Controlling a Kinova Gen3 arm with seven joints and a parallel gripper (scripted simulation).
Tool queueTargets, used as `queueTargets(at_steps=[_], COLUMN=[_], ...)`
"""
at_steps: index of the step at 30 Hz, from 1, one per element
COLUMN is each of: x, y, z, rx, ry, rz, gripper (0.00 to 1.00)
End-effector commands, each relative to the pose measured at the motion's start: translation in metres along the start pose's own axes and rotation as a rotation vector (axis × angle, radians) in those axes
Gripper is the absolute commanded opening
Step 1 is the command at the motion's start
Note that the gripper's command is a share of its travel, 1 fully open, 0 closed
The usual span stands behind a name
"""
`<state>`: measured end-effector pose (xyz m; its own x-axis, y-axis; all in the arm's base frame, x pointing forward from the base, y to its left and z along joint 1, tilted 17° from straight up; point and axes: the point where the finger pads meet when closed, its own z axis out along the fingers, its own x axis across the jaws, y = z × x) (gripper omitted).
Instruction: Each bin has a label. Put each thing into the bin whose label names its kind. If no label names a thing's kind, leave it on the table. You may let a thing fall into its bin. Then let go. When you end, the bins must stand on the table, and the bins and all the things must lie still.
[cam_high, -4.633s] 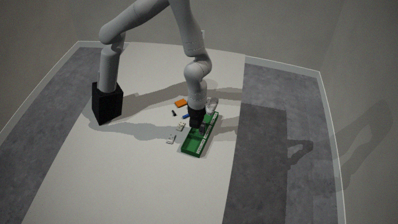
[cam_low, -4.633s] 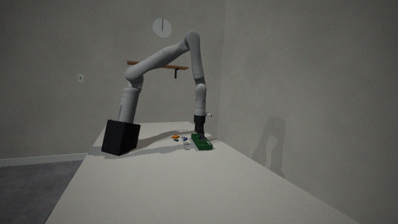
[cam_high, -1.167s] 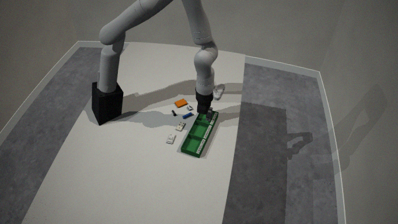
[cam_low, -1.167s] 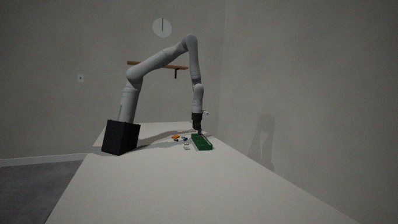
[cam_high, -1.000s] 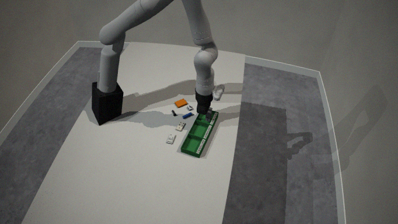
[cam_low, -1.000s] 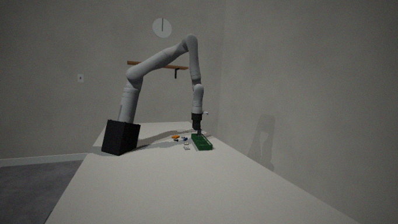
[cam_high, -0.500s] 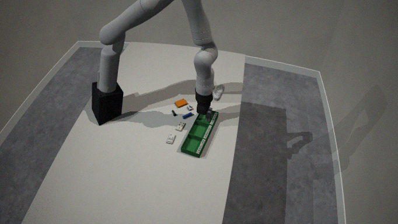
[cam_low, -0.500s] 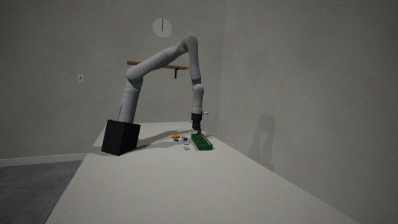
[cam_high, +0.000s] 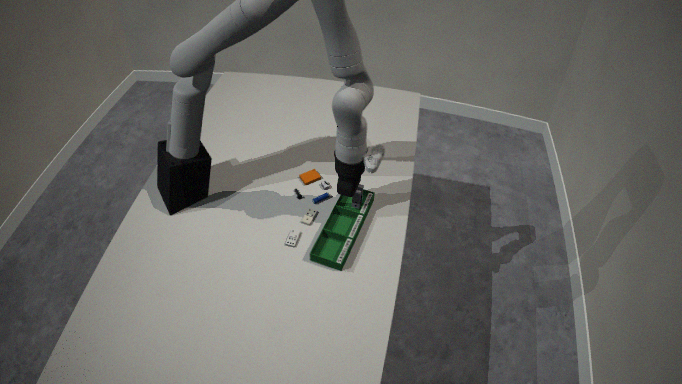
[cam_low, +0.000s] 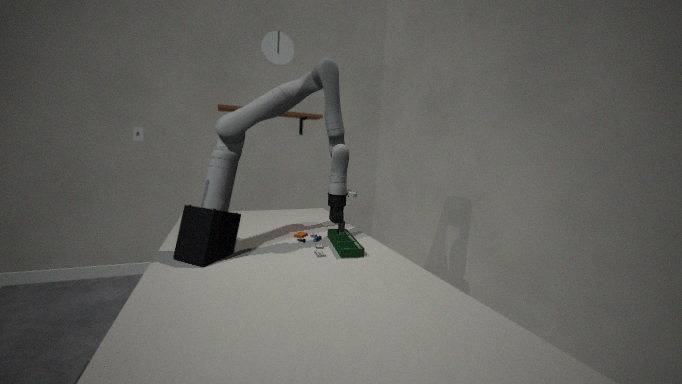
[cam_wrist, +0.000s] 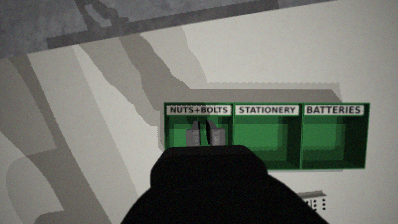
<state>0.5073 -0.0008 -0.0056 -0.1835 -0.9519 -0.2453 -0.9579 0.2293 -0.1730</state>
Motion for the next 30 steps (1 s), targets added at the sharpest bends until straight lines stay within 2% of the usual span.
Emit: queueTargets(at_steps=[1, 10, 30], x=[0.000, 0.000, 0.000], y=[-0.001, -0.001, -0.001], z=[-0.001, -0.001, -0.025], rx=[0.002, 0.002, 0.002], ry=[0.000, 0.000, 0.000], rz=[0.000, 0.000, 0.000], gripper=[0.31, 0.31, 0.31])
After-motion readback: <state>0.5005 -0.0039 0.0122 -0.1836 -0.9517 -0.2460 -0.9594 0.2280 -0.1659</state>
